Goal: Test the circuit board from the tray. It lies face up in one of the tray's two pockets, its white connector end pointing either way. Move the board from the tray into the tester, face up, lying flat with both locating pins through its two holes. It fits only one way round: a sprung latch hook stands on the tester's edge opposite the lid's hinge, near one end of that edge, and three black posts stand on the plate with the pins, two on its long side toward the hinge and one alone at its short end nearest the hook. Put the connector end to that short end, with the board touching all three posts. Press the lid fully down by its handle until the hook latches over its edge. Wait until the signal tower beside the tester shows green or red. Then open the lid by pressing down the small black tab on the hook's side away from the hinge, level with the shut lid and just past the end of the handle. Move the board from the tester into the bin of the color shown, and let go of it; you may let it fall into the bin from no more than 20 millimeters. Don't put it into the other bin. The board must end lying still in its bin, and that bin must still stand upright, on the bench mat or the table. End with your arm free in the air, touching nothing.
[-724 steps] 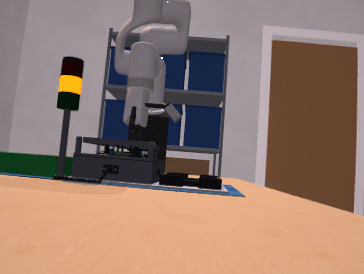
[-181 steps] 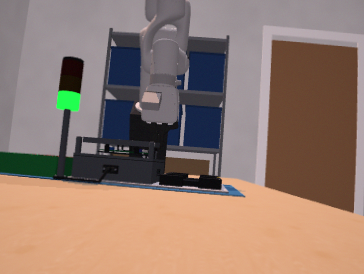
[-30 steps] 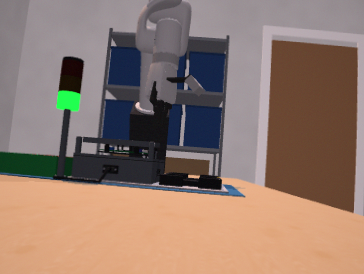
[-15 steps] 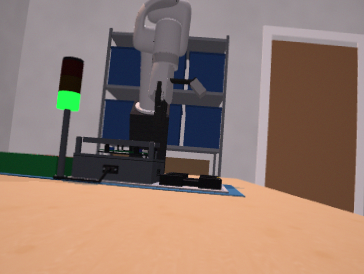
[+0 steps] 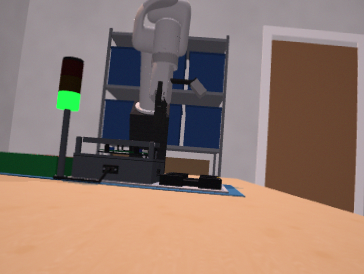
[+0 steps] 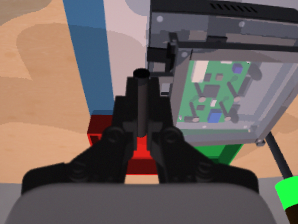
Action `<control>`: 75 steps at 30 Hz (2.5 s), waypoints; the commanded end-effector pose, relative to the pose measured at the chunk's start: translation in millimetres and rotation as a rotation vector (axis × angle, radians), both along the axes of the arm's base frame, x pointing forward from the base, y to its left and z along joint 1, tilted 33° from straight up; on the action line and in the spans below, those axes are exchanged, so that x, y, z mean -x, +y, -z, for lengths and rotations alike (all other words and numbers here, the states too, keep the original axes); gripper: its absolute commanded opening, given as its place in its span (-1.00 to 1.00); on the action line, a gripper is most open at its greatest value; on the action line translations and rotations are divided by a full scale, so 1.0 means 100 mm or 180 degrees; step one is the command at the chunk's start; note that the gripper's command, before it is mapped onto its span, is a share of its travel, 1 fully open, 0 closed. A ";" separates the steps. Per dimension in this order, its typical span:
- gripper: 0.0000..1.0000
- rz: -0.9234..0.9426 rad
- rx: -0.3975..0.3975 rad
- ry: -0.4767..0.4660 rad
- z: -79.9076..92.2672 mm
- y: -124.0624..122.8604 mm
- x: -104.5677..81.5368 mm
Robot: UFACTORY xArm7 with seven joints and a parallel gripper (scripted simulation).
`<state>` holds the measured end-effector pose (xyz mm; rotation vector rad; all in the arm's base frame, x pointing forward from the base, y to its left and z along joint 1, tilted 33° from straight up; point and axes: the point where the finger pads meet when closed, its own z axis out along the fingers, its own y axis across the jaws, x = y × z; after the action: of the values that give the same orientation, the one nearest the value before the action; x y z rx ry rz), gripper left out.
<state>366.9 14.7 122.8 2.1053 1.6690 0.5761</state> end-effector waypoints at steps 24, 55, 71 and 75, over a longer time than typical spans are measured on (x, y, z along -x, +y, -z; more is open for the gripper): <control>-0.47 -0.0005 0.0000 -0.0006 -0.01 0.00 -0.01; -0.47 -0.0005 0.0000 -0.0006 0.04 -0.57 0.12; -0.47 -0.0002 0.0007 -0.0011 0.06 -0.63 0.12; -0.47 -0.0004 0.0005 -0.0009 0.09 -0.63 0.11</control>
<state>353.8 -47.8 116.0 2.1029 1.6687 0.5750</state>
